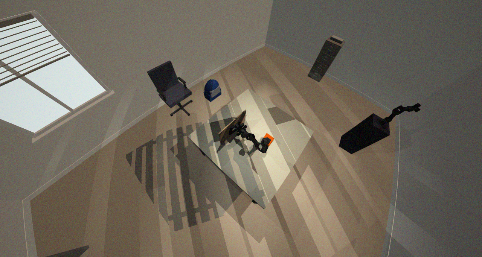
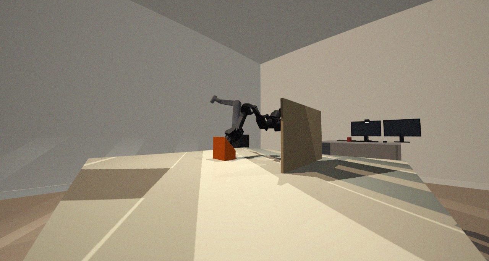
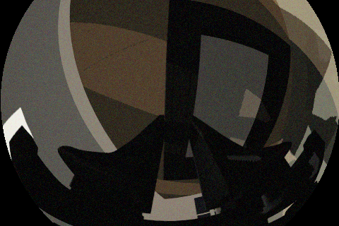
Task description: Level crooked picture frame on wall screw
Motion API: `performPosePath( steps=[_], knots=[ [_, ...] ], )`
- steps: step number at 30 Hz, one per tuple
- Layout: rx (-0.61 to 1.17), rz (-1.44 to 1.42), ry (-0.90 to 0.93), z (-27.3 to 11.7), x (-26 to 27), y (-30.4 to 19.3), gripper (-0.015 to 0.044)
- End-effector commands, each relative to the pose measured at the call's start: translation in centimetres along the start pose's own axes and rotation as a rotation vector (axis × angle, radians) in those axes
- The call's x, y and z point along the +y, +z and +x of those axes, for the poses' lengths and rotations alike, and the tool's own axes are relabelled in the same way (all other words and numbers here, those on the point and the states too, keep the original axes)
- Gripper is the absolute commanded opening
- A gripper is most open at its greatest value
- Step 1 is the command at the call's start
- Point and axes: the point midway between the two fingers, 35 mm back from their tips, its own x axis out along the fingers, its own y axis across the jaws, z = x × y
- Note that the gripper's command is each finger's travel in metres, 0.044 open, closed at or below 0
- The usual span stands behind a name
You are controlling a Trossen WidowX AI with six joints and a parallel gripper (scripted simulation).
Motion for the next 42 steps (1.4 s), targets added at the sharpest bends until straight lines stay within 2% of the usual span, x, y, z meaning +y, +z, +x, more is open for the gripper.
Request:
performPosePath(
  steps=[1,42],
  knots=[
    [0.008,-0.002,0.019,-0.06,0.45,-0.29,0.0],
    [0.008,-0.002,0.019,-0.07,0.7,-0.97,0.0]
  ],
)
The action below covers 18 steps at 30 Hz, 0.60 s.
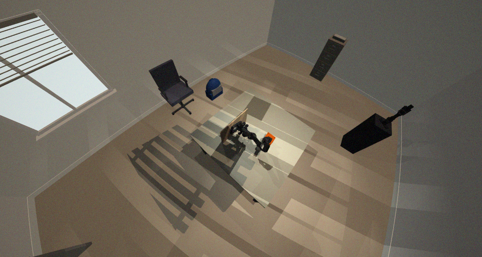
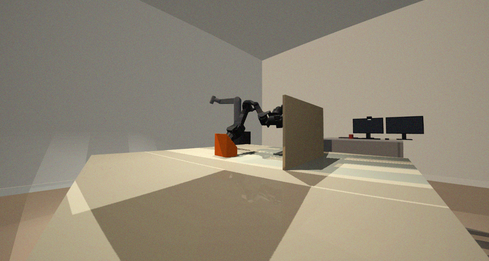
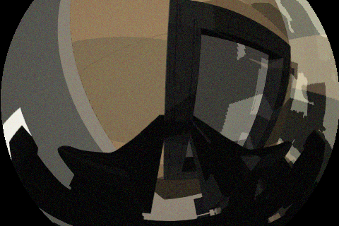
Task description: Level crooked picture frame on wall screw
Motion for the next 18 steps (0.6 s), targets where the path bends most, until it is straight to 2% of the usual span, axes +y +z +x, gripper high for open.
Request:
performPosePath(
  steps=[1,18],
  knots=[
    [0.017,0.0,0.025,-0.09,0.73,-0.88,0.0],
    [0.017,0.0,0.025,-0.09,0.62,-0.91,0.0]
  ],
)
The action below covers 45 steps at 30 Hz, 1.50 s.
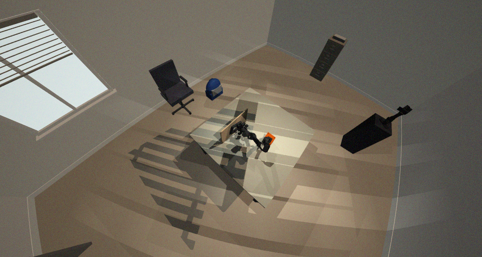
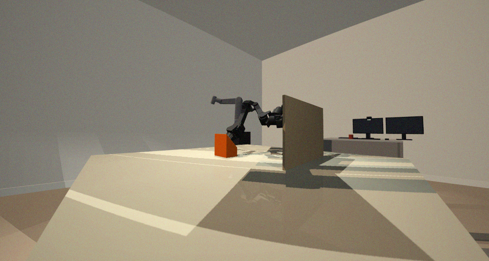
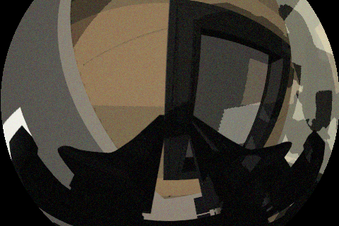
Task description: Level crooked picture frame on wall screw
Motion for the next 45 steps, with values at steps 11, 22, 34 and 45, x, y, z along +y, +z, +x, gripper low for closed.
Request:
performPosePath(
  steps=[11,22,34,45],
  knots=[
    [0.011,-0.001,0.025,-0.08,0.64,-0.5,0.0],
    [0.011,-0.001,0.025,-0.08,0.63,-0.67,0.0],
    [0.011,-0.001,0.025,-0.08,0.54,-0.66,0.0],
    [0.011,0.0,0.025,-0.06,0.19,-0.61,0.0]
  ],
)
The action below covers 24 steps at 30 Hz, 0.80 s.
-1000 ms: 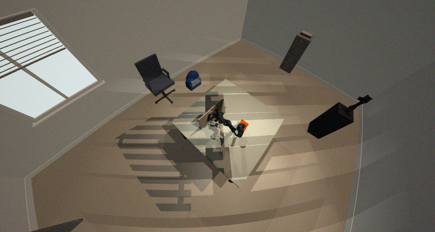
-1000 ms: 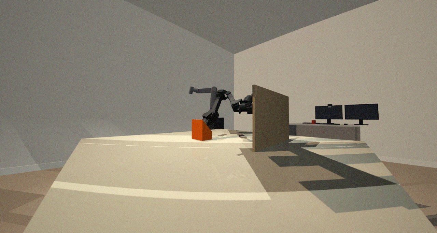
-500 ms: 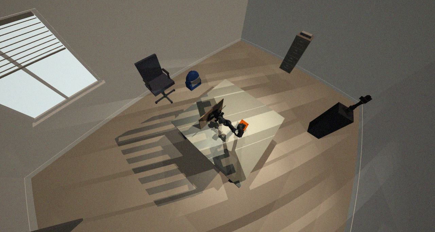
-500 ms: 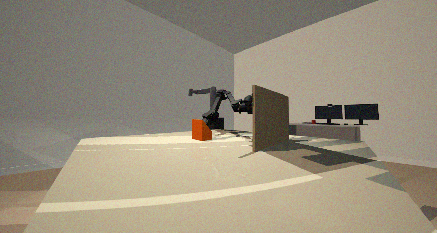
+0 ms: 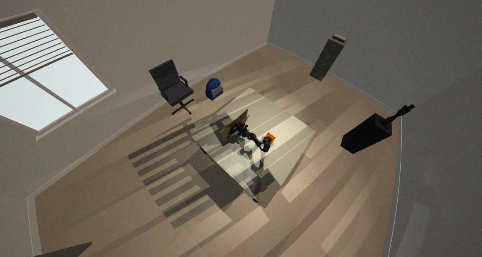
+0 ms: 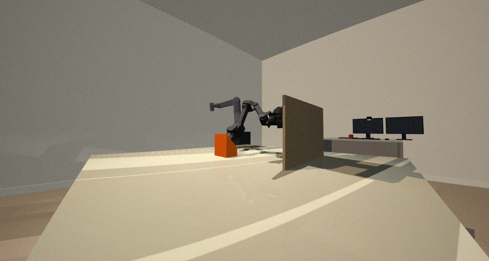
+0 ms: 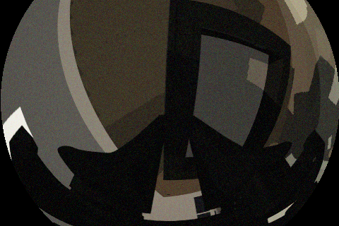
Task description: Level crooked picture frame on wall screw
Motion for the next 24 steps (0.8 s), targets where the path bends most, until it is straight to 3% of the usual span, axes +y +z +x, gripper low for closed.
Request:
performPosePath(
  steps=[1,24],
  knots=[
    [0.0,-0.002,0.023,-0.01,0.39,-0.06,0.0],
    [0.003,0.001,0.011,-0.04,-0.19,-0.05,0.0]
  ],
)
